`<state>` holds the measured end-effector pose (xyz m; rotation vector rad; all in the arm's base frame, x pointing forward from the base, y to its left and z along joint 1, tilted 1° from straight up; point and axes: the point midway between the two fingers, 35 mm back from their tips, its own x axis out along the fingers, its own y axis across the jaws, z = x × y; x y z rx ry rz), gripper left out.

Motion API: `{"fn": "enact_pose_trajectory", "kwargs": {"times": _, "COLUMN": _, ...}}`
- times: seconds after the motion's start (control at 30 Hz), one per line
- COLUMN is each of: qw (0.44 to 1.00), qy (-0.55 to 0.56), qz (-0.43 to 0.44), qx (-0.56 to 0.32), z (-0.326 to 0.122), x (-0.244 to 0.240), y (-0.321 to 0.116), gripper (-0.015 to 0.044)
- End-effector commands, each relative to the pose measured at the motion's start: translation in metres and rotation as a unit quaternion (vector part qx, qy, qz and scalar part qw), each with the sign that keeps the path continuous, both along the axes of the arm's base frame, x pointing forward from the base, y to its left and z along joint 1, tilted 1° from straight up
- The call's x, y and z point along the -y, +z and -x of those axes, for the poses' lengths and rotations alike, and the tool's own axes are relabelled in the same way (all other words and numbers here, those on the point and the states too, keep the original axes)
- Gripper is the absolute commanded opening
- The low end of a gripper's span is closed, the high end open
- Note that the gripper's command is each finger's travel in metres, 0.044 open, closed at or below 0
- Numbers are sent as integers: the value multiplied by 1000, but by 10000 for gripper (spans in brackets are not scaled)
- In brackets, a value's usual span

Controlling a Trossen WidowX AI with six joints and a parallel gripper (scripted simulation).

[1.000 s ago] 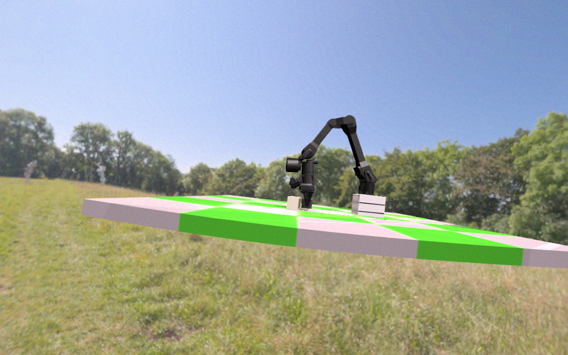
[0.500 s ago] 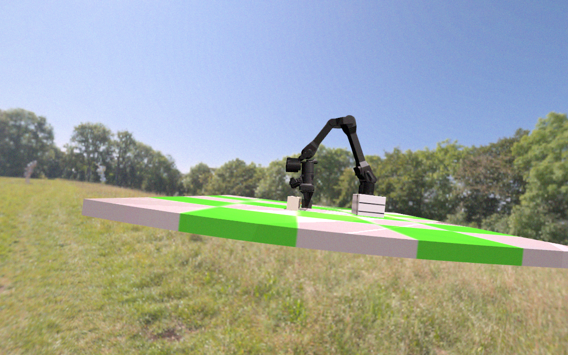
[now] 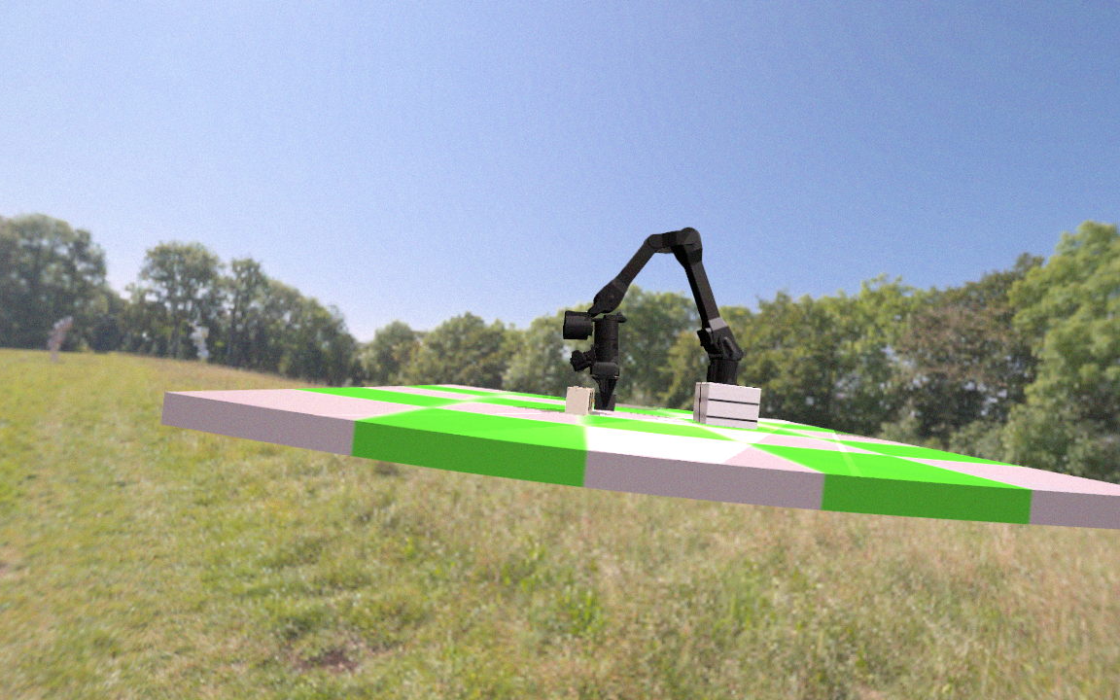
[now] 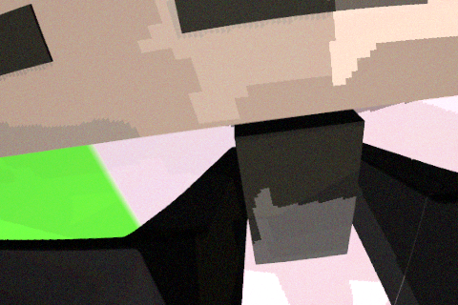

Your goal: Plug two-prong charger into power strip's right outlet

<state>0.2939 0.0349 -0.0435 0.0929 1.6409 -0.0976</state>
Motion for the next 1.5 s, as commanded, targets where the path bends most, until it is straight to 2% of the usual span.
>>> {"fn": "enact_pose_trajectory", "kwargs": {"times": 0.0, "qw": 1000, "qy": 1, "qz": 0, "qx": 9, "z": -7, "x": 1, "y": 1, "gripper": 0}}
{"fn": "enact_pose_trajectory", "kwargs": {"times": 1.47, "qw": 1000, "qy": 1, "qz": 0, "qx": 10, "z": -24, "x": 3, "y": 2, "gripper": 0}}
